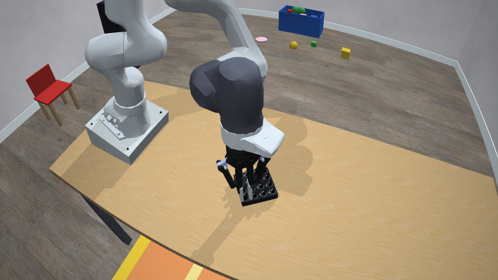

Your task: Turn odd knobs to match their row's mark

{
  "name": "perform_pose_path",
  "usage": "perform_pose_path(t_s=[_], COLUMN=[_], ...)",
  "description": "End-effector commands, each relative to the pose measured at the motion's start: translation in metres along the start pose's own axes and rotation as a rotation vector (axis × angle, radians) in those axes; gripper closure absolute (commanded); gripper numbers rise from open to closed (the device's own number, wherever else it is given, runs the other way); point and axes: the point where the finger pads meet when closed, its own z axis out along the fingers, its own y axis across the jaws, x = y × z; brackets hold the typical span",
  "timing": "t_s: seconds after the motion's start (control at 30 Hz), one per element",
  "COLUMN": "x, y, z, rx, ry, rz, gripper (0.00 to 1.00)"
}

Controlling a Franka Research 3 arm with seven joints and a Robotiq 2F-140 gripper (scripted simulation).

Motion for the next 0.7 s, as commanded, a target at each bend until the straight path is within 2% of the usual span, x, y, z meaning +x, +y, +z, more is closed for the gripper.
perform_pose_path(t_s=[0.0,0.43,0.67], x=[0.0,0.0,0.0], y=[0.0,0.0,0.0], z=[-0.001,-0.033,-0.037], rx=[0.001,0.001,0.001], ry=[0.0,0.0,0.0], rz=[-0.007,-0.007,-0.007], gripper=[0.88,0.88,0.88])
